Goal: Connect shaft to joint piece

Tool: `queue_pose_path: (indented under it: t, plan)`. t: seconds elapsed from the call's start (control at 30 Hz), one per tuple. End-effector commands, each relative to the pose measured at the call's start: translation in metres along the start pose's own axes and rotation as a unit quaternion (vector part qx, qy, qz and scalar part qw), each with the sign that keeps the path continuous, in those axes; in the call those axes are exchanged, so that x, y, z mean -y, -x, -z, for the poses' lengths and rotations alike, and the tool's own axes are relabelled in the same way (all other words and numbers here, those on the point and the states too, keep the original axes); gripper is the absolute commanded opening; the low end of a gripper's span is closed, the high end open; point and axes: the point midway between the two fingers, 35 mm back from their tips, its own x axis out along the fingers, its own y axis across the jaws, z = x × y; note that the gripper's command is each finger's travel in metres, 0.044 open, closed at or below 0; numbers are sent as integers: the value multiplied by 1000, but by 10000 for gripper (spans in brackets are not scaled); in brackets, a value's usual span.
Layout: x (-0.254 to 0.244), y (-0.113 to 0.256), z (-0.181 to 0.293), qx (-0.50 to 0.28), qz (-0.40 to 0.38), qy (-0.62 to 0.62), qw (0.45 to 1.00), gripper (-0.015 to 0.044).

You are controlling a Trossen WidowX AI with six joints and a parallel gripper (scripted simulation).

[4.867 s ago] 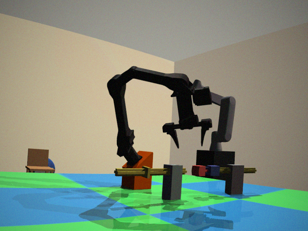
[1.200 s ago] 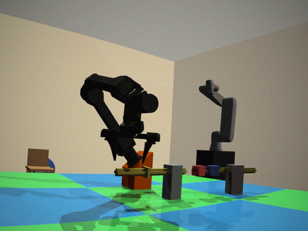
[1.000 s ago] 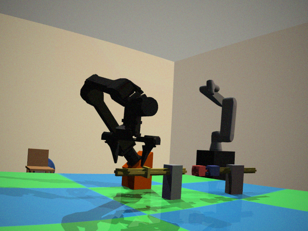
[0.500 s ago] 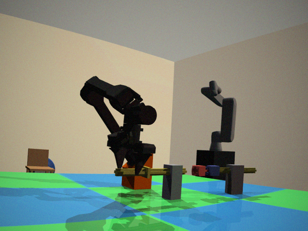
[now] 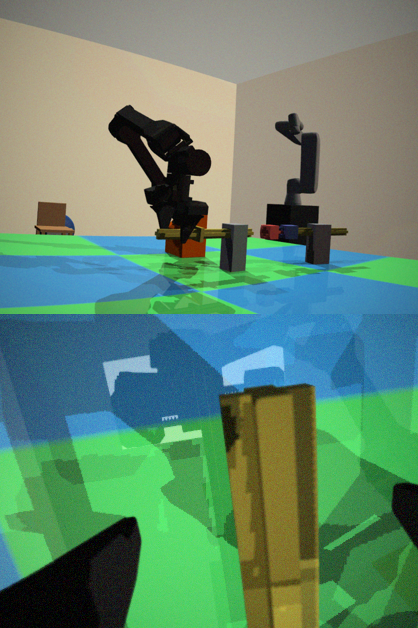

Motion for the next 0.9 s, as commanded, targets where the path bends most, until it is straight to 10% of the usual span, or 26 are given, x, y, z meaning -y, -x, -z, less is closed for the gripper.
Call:
queue_pose_path:
  t: [0.0,0.37,0.87]
  plan:
    - [0,-6,0,2,1,3,1000,440]
    - [1,-22,0,3,1,3,1000,440]
    - [1,-22,0,3,1,3,1000,102]
